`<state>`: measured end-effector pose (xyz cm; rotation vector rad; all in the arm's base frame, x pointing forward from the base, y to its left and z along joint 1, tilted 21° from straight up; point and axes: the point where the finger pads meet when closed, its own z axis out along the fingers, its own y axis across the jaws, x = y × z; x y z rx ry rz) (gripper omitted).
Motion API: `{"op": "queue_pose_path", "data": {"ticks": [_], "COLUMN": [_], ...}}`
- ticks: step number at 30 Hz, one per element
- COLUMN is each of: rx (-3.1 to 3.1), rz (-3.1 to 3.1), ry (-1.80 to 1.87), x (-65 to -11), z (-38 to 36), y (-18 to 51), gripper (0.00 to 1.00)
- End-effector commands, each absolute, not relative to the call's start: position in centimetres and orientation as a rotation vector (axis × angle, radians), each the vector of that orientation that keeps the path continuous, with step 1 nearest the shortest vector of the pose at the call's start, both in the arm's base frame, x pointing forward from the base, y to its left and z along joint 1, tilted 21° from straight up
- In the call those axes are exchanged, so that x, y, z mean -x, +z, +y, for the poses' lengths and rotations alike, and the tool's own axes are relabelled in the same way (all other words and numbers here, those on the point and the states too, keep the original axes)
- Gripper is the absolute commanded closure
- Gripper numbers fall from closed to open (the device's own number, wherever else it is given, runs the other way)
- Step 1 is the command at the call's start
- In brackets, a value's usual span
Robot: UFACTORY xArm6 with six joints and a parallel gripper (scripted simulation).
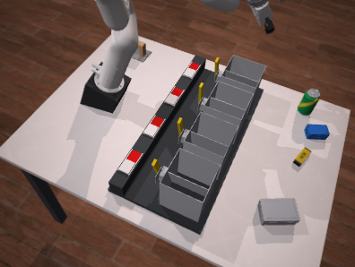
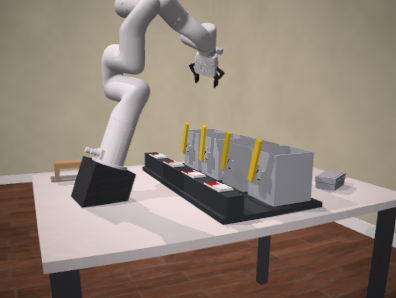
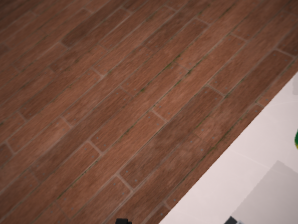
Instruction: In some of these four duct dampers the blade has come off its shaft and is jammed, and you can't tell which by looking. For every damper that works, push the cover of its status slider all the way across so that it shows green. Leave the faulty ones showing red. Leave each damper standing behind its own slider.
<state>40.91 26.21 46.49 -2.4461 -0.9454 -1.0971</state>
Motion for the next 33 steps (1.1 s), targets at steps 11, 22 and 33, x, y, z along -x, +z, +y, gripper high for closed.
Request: {"op": "queue_pose_path", "data": {"ticks": [11,22,33], "rx": [2.385,2.354,2.587], "rz": [-0.682,-0.525,-0.452], "ry": [-1.344,-1.506,-1.400], "x": [-47.4,-50.4,-53.2], "z": [19.2,13.0,3.7], "y": [56.2,61.8,55.9], "gripper": [0.00,0.00,0.00]}}
